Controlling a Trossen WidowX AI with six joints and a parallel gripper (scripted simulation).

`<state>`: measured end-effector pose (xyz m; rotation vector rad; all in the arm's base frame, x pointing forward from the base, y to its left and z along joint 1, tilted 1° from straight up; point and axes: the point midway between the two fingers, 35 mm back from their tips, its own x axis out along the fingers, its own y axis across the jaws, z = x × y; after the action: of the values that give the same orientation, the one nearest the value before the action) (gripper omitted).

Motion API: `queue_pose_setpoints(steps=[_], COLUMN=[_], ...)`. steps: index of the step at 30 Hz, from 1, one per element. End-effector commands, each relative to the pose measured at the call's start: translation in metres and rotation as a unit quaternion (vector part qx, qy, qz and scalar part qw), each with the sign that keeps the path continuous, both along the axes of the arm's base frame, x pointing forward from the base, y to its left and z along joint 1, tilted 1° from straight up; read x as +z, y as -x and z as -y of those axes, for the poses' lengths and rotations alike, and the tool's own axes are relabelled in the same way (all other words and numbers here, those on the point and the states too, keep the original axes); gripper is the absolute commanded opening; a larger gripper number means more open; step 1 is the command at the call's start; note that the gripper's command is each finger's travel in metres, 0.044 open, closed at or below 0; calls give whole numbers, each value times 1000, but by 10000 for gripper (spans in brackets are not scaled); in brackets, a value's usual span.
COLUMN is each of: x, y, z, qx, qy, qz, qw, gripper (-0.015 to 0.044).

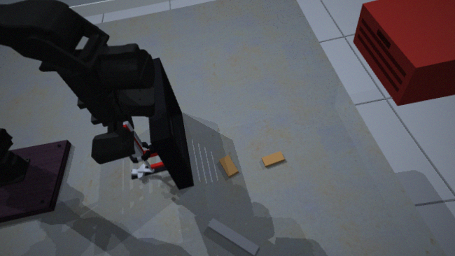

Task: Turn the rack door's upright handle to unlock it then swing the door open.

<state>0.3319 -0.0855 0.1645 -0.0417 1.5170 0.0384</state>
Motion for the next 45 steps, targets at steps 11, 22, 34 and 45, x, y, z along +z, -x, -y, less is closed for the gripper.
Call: queue_pose_setpoints(steps=[11,22,34,45], x=[-4,-4,-4,-4], y=[0,0,0,0], z=[0,0,0,0], qx=[-2,-2,-209,-463], qy=[2,2,-9,-22], qz=[-2,-2,-1,0], qw=[1000,1000,978,886], gripper=[93,25,25,25])
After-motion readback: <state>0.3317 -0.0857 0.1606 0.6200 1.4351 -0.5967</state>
